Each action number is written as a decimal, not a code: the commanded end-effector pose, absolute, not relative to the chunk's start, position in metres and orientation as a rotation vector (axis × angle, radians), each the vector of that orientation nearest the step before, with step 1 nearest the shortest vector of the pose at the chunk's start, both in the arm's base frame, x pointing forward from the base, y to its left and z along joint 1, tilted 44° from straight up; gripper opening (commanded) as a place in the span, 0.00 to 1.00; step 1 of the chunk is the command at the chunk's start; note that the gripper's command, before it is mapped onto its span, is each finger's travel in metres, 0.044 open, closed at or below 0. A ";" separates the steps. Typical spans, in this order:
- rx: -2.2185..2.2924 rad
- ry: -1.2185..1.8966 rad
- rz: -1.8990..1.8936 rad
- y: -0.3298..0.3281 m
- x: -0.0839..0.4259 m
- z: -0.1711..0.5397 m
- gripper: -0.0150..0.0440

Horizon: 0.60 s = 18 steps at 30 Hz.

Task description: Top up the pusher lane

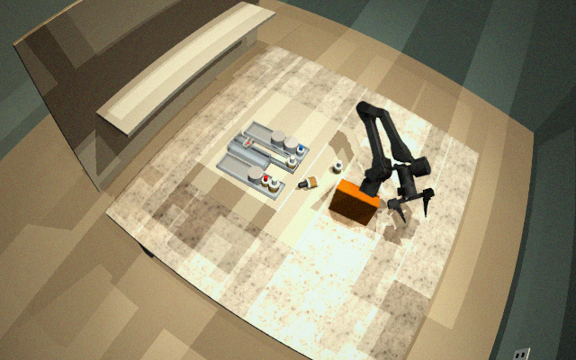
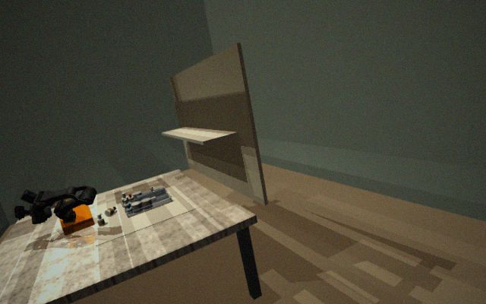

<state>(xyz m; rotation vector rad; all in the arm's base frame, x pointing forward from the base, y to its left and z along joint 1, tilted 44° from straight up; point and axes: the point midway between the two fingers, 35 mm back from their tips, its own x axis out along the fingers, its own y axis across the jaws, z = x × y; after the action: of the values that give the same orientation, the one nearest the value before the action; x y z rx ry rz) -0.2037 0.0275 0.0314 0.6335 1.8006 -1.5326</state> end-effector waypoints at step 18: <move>2.138 0.391 -2.546 0.165 -0.096 0.035 1.00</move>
<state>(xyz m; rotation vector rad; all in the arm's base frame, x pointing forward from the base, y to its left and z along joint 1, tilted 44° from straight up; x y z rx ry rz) -0.1262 0.1491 0.0343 1.8745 0.7510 -2.4136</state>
